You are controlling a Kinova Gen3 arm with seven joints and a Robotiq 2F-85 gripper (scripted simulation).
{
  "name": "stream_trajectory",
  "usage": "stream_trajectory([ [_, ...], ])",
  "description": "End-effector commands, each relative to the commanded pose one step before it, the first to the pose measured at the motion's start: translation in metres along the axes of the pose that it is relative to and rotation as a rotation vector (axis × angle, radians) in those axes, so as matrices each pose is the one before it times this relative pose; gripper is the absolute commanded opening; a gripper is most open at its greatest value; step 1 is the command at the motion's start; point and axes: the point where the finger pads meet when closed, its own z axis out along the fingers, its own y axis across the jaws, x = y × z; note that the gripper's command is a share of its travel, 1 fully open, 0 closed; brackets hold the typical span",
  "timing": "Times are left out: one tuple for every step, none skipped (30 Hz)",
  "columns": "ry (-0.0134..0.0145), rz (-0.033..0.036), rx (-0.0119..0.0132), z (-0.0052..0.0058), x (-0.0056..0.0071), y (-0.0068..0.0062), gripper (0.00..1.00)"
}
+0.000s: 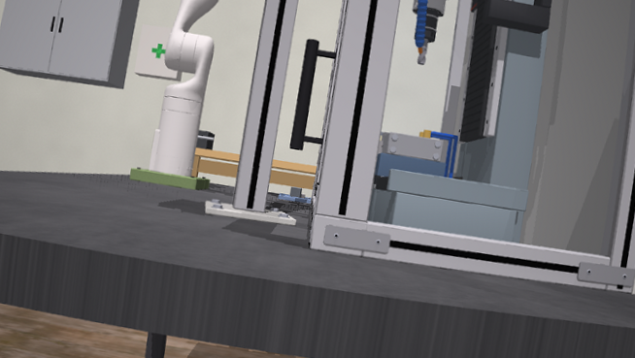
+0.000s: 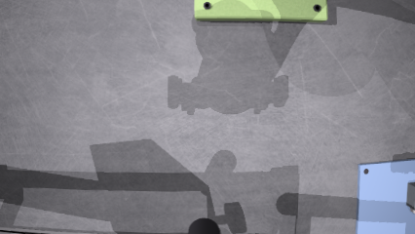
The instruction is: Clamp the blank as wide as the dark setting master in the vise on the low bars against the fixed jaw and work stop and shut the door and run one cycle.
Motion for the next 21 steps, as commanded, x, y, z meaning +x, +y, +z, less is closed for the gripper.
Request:
stream_trajectory([
  [-0.00097, -0.00018, 0.00054, -0.00154, 0.01149, -0.00021, 0.8],
  [0.0, 0.0, 0.0, 0.0, 0.0, 0.0, 0.8],
  [0.0, 0.0, 0.0, 0.0, 0.0, 0.0, 0.8],
  [0.0, 0.0, 0.0, 0.0, 0.0, 0.0, 0.8],
  [0.0, 0.0, 0.0, 0.0, 0.0, 0.0, 0.8],
  [0.0, 0.0, 0.0, 0.0, 0.0, 0.0, 0.8],
  [0.0, 0.0, 0.0, 0.0, 0.0, 0.0, 0.8],
  [0.0, 0.0, 0.0, 0.0, 0.0, 0.0, 0.8],
  [0.0, 0.0, 0.0, 0.0, 0.0, 0.0, 0.8],
  [0.0, 0.0, 0.0, 0.0, 0.0, 0.0, 0.8],
  [0.0, 0.0, 0.0, 0.0, 0.0, 0.0, 0.8],
  [0.0, 0.0, 0.0, 0.0, 0.0, 0.0, 0.8],
  [0.0, 0.0, 0.0, 0.0, 0.0, 0.0, 0.8],
  [0.02095, 0.0, 0.0, -0.01193, -0.00126, 0.0, 0.8],
  [0.02095, 0.00001, 0.0, -0.01196, -0.001, 0.0, 0.8],
  [0.02095, 0.00001, 0.0, -0.01198, -0.00075, 0.0, 0.8],
  [0.02095, 0.00001, 0.0, -0.01199, -0.0005, 0.0, 0.8],
  [0.02095, 0.00001, 0.0, -0.012, -0.00025, 0.0, 0.8],
  [0.0, 0.0, 0.0, 0.0, 0.0, 0.0, 0.8],
  [0.0, 0.0, 0.0, 0.0, 0.0, 0.0, 0.8],
  [0.0, 0.0, 0.0, 0.0, 0.0, 0.0, 0.8],
])
